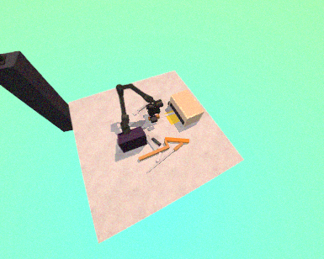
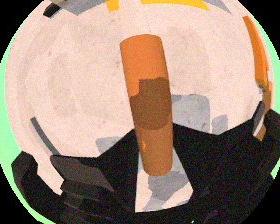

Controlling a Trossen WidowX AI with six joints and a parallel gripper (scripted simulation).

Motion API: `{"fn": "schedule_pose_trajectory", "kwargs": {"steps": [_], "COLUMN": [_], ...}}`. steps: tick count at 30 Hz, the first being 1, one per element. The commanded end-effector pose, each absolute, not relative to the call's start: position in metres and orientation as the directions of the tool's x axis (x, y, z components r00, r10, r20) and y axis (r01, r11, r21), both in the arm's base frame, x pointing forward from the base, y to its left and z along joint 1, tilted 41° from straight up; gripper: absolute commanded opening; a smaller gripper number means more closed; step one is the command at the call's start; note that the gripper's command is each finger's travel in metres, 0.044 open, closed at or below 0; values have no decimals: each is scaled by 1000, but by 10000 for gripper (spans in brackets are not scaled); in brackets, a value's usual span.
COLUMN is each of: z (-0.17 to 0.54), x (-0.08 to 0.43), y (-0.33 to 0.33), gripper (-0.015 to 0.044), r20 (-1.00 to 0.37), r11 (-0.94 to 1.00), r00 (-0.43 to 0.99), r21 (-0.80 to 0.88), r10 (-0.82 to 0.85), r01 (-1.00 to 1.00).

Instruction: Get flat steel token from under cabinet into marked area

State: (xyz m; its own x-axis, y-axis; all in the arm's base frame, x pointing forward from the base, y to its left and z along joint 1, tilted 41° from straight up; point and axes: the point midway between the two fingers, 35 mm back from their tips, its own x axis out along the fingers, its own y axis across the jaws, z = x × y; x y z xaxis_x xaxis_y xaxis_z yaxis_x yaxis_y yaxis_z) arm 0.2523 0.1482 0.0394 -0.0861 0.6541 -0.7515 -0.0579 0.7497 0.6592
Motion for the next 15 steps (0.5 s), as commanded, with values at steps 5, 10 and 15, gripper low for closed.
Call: {"fn": "schedule_pose_trajectory", "kwargs": {"steps": [5, 10, 15], "z": [40, 40, 40], "x": [264, 270, 275], "y": [150, 150, 151], "gripper": [0, 0, 0], "r20": [-750, -750, -750], "r11": [748, 748, 748], "r00": [-84, -83, -83], "r21": [661, 661, 661], "r10": [656, 656, 656], "r01": [-64, -64, -65]}}
